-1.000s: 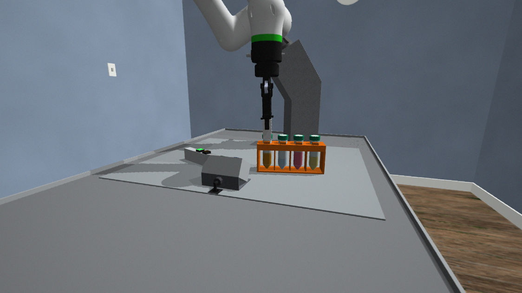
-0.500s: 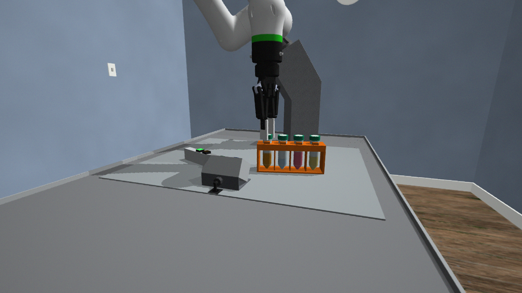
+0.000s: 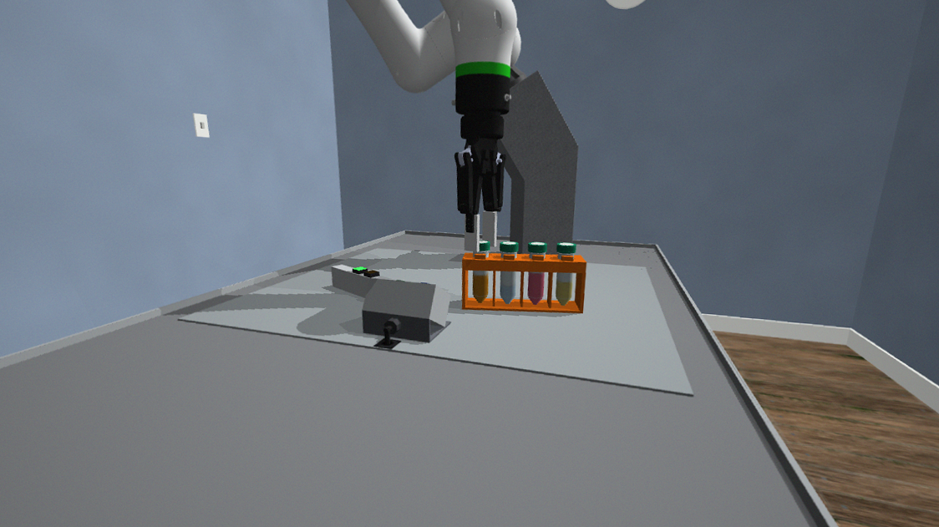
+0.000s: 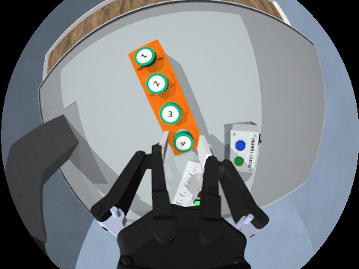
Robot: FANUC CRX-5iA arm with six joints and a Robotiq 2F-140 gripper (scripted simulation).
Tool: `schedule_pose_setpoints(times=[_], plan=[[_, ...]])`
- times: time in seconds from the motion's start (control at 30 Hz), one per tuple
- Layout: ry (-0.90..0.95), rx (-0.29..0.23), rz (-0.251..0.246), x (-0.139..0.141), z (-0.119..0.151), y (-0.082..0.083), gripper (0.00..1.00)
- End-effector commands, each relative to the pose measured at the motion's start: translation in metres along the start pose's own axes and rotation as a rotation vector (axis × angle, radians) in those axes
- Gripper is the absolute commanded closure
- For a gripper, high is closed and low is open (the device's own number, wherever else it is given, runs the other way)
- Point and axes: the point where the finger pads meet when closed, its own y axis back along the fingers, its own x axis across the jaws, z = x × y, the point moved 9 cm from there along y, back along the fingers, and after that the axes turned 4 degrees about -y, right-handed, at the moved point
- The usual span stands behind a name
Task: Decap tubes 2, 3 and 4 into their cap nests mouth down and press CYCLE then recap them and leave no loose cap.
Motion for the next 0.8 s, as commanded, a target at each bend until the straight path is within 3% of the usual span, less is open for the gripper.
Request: schedule_pose_setpoints(times=[0.0, 0.5, 0.6, 0.7, 0.77], plan=[[0.158, 0.000, 0.000, 0.0000, -0.0002, 0.0006, 0.65], [0.825, 0.000, 0.000, 0.0000, -0.0002, 0.0006, 0.65], [0.825, 0.000, 0.000, 0.0000, -0.0002, 0.0006, 0.65], [1.039, 0.000, 0.000, 0.0000, -0.0001, 0.0006, 0.65], [1.039, 0.000, 0.000, 0.0000, -0.0001, 0.0006, 0.65]])
